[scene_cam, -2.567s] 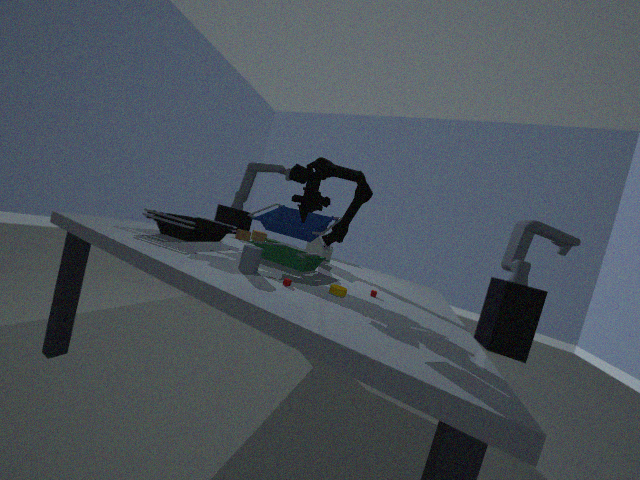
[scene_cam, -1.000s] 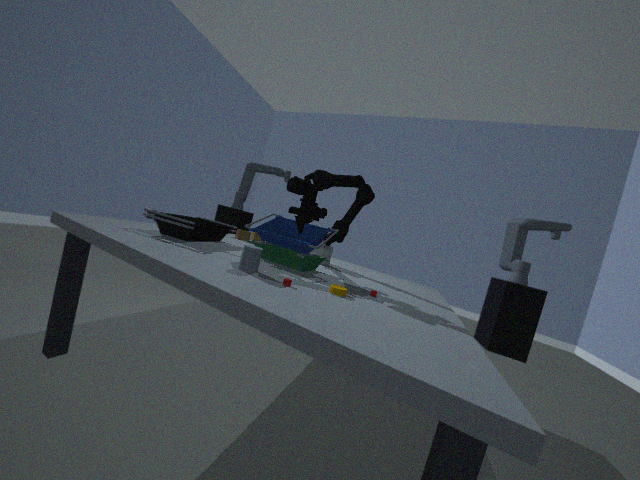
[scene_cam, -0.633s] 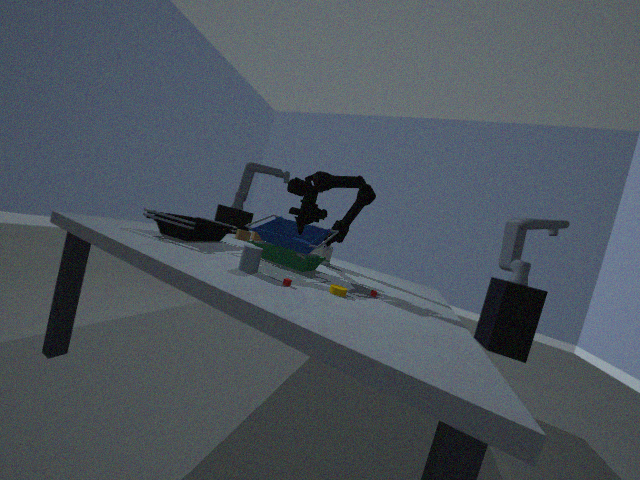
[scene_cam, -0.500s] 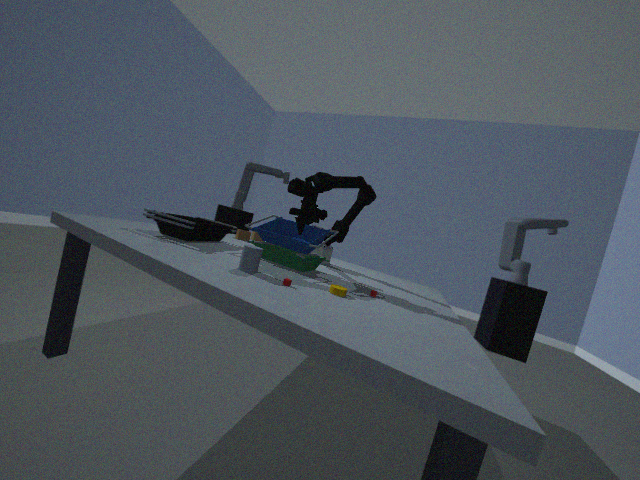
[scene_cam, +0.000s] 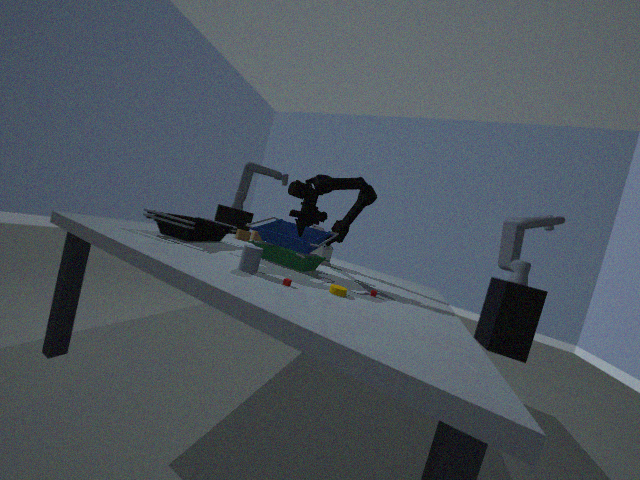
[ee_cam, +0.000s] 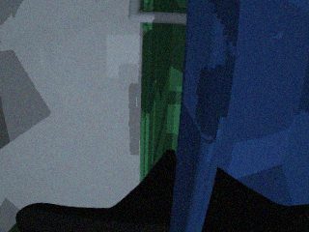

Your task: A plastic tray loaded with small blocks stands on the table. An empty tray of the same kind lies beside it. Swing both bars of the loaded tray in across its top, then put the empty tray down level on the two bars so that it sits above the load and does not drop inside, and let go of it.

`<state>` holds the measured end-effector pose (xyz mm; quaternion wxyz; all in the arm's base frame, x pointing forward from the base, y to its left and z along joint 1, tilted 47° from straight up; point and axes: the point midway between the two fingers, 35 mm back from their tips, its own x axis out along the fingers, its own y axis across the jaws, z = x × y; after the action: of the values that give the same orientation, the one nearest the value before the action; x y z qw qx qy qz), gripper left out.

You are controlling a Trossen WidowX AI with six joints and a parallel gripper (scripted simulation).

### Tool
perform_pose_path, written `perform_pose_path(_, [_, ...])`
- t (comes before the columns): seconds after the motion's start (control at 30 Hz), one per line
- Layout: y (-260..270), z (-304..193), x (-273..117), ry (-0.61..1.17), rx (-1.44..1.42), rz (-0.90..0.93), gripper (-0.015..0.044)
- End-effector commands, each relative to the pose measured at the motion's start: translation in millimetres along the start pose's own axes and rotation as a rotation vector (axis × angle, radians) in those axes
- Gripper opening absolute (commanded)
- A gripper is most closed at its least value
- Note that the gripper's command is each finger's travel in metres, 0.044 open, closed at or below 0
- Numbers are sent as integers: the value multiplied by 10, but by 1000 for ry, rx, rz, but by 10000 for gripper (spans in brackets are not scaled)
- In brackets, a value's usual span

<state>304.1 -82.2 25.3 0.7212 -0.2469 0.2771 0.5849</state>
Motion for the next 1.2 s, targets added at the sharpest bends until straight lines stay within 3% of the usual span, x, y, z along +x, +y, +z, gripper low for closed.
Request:
perform_pose_path(0.0, [42, 11, 60, -1, 2, 14, 0])
perform_pose_path(1.17, [101, 9, 179, -1, 2, 14, 0])
